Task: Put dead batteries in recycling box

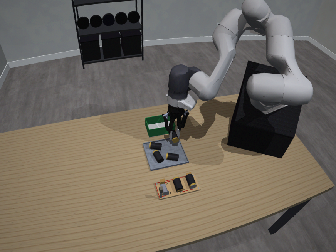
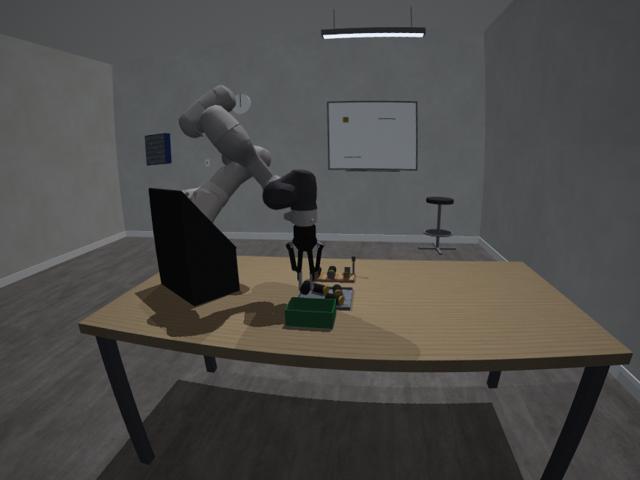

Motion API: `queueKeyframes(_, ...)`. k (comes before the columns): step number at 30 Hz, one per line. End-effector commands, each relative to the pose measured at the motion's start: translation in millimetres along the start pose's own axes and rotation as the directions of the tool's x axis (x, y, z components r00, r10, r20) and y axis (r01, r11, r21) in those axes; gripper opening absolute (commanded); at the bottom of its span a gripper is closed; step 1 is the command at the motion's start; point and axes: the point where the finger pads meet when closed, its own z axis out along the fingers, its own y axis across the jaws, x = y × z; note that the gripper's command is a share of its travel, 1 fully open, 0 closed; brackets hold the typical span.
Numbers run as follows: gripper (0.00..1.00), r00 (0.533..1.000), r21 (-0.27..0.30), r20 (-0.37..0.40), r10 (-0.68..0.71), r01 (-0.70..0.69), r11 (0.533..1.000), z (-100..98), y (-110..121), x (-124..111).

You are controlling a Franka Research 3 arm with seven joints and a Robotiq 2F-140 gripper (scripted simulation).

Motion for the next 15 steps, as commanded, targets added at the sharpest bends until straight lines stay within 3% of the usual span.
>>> queueKeyframes(1,0.16,1.000,-0.005,0.000,0.003,-0.003,1.000,-0.8,2.7,-0.3)
queueKeyframes(15,0.16,1.000,-0.005,0.000,0.003,-0.003,1.000,1.0,2.8,-0.3)
